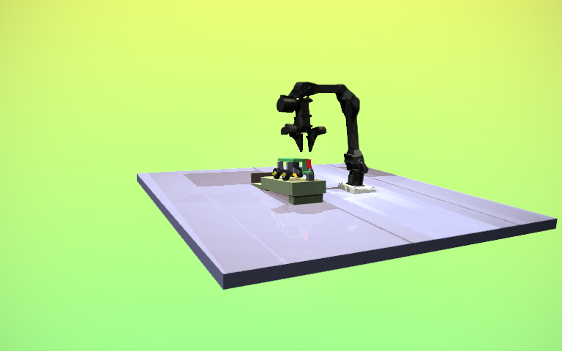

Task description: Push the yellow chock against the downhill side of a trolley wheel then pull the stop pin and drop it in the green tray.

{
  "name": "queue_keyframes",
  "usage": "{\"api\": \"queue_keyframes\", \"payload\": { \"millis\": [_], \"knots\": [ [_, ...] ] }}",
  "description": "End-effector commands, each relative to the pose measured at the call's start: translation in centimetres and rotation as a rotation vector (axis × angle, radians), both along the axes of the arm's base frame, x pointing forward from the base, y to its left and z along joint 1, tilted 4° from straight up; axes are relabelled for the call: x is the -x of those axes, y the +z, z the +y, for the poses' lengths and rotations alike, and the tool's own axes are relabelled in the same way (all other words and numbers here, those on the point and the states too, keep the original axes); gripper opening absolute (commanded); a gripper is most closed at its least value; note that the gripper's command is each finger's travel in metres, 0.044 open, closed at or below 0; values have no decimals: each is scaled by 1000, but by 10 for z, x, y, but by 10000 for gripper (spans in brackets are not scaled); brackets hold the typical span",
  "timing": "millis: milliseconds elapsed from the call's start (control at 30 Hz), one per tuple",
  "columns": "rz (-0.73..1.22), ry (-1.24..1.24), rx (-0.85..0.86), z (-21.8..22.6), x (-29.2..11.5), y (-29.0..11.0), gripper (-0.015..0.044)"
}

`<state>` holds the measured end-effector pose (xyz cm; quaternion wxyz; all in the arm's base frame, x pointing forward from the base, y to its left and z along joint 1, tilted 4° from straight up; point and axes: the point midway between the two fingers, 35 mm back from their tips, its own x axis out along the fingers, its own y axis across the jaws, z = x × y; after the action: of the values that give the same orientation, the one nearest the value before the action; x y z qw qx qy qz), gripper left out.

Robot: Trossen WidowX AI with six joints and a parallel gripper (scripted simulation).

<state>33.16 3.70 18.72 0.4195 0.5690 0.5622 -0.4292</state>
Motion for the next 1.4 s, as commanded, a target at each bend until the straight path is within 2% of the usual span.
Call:
{"api": "queue_keyframes", "payload": {
  "millis": [0, 1367],
  "knots": [
    [35, -90, -17, 11, 0, 2, 190],
    [34, -90, -17, 22, -1, -33, 190]
  ]
}}
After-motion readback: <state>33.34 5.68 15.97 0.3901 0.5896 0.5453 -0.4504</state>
